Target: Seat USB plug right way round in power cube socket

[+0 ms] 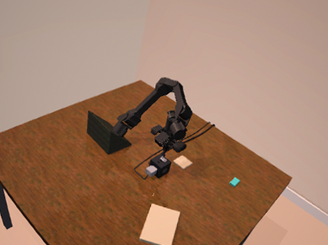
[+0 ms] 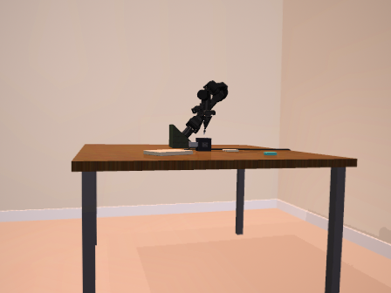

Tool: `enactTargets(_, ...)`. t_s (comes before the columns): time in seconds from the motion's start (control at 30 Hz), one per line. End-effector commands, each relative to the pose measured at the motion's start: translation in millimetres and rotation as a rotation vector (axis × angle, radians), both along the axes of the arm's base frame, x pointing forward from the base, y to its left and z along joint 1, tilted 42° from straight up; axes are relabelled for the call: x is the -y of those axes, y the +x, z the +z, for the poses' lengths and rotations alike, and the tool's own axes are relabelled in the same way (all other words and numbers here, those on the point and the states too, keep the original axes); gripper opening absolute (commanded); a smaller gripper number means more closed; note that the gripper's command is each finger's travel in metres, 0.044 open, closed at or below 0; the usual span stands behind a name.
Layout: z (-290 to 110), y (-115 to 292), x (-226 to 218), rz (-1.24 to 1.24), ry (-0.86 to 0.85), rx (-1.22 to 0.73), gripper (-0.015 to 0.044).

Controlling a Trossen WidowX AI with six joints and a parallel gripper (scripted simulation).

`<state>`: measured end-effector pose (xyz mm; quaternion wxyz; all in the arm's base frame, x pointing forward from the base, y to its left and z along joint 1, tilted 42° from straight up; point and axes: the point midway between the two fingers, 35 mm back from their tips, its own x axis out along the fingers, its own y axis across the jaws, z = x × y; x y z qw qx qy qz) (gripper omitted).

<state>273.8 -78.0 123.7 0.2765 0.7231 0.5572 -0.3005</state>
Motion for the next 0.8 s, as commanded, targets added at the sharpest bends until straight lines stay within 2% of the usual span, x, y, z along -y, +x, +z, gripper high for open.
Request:
enactTargets(0.0, -0.2, 0.1, -0.3, -0.006, 0.001, -0.006, 0.0)
enactTargets(0.77, -0.7, 0.5, -2.8, -0.002, 0.019, 0.001, 0.0)
